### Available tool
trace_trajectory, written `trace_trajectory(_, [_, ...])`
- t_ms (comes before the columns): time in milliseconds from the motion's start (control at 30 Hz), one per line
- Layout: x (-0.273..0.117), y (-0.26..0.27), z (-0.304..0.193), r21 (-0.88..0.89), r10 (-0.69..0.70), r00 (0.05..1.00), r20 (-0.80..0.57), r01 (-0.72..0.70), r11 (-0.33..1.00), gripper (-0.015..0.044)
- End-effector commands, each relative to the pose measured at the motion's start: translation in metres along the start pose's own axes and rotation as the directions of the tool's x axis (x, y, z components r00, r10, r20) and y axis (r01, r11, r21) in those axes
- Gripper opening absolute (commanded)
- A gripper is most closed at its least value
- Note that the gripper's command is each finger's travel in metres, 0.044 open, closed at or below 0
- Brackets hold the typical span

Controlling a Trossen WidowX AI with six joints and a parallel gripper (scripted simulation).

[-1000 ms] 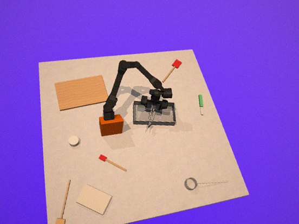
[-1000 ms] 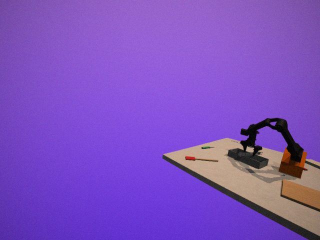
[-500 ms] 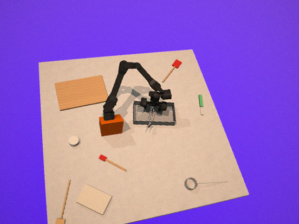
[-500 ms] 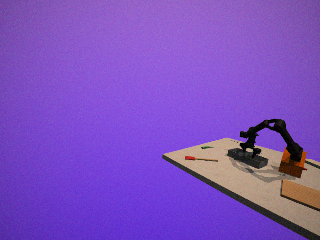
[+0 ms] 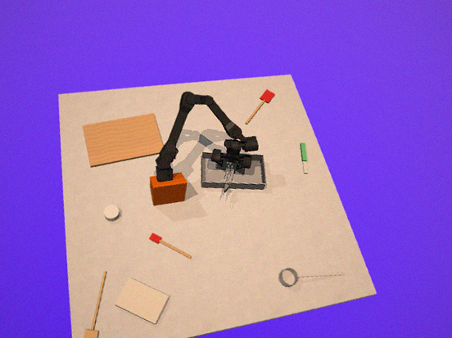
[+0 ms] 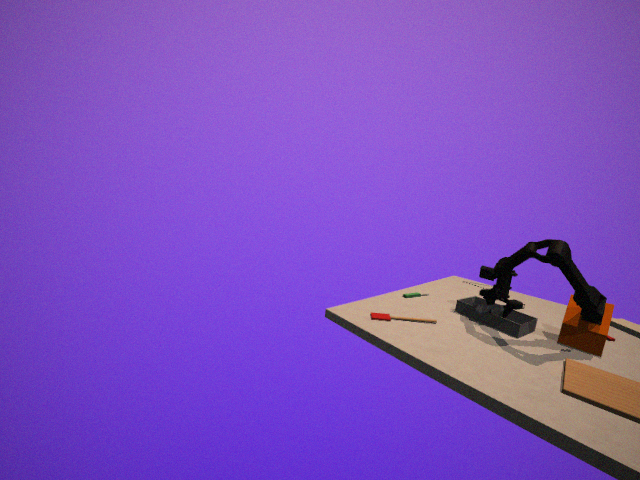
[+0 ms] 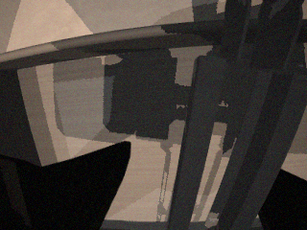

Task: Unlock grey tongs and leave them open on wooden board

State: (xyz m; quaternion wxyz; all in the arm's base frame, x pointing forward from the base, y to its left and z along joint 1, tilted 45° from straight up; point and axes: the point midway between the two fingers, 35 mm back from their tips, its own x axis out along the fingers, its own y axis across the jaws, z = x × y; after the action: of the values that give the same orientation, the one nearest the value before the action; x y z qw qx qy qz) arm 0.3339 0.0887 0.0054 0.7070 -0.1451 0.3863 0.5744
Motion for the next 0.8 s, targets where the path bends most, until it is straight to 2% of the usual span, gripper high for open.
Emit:
trace_trajectory(0, [-0.0006,-0.0003,0.0005,-0.002,-0.001,1.0,0.0,0.001,1.0,0.0256])
trace_trajectory(133, [-0.0006,-0.0003,0.0005,-0.002,-0.001,1.0,0.0,0.001,1.0,0.0151])
trace_trajectory(700, [-0.0006,-0.0003,0.0005,-0.002,-0.001,1.0,0.0,0.001,1.0,0.0038])
trace_trajectory(767, [-0.0006,-0.0003,0.0005,-0.002,-0.001,1.0,0.0,0.001,1.0,-0.0015])
